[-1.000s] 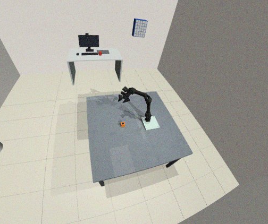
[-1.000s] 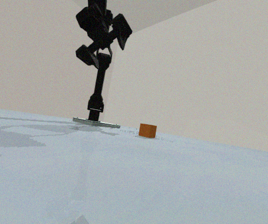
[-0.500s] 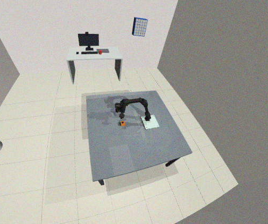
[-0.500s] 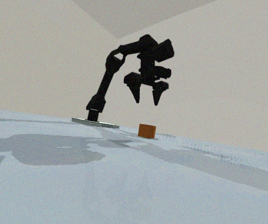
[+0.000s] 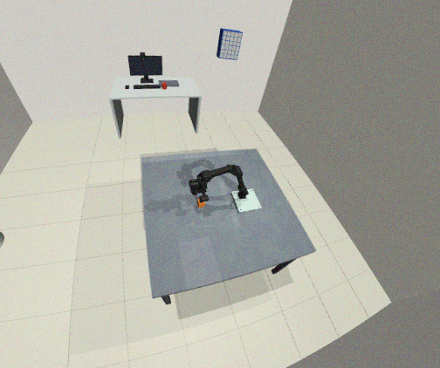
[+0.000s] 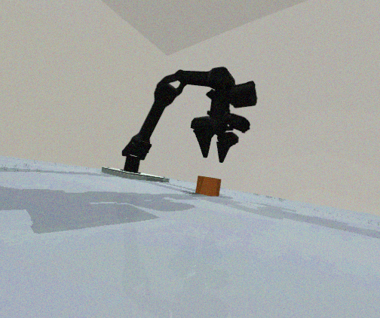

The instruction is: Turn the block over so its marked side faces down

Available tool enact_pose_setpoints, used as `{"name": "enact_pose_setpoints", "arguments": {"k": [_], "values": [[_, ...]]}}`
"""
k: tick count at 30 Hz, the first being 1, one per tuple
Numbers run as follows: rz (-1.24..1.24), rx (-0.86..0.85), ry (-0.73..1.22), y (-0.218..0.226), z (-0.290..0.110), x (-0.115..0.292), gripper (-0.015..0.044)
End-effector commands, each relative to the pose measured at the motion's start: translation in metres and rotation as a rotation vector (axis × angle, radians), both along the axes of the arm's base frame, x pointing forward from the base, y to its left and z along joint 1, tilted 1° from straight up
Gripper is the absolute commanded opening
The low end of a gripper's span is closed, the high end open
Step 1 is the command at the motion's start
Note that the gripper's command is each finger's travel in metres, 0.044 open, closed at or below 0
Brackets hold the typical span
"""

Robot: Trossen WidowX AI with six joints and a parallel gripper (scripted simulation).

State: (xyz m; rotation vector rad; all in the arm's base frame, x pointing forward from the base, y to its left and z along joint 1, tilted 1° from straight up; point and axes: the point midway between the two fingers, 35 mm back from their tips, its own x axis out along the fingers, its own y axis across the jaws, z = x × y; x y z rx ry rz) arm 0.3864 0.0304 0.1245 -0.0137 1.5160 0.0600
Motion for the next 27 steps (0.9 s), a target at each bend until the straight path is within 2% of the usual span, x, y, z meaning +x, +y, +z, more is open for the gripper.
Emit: {"name": "enact_pose_setpoints", "arguments": {"k": [1,27], "values": [[0.011,-0.008,0.02,0.001,-0.02,-0.004,0.044],[0.011,-0.008,0.021,0.003,-0.058,-0.003,0.044]]}}
